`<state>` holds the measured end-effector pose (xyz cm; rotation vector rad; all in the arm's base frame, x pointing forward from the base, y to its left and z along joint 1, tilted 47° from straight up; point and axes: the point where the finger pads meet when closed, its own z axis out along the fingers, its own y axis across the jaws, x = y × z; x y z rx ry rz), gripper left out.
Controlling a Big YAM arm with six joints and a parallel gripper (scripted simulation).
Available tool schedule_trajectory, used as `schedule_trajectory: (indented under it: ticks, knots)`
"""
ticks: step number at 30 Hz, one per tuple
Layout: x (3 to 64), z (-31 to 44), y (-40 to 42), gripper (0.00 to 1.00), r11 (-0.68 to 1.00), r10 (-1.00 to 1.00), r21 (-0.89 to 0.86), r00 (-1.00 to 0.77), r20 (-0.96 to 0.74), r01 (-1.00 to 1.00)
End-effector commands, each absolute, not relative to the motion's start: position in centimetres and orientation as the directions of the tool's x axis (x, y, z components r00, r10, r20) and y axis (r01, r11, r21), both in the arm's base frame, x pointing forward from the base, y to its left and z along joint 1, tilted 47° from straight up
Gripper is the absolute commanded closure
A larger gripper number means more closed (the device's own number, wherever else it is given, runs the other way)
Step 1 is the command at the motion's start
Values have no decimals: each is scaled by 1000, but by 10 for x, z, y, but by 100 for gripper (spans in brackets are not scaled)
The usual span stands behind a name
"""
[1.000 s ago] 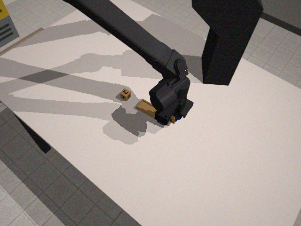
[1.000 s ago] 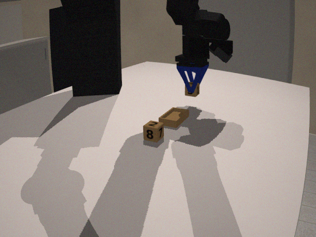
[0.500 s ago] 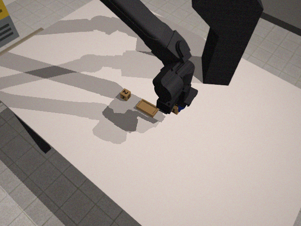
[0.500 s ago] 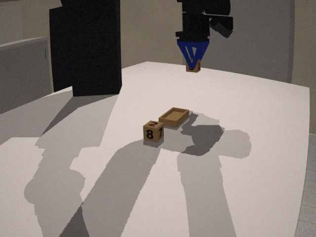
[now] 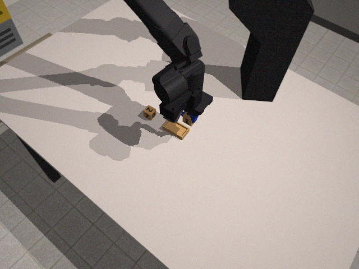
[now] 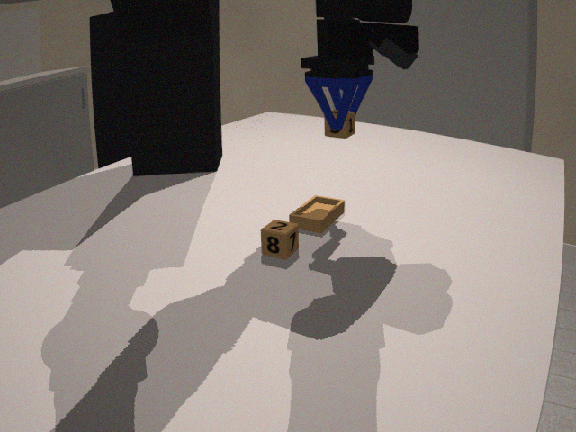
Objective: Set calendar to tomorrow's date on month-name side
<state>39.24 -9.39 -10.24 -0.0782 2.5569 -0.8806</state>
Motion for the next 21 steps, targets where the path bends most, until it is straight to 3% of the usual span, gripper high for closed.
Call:
schedule_trajectory:
  ticks: [1,21]
  knots:
    - [373,-66,-136,73,773,-217,-633,-914,-344,54]
    - [380,-60,-150,73,768,-220,-637,-907,-360,66]
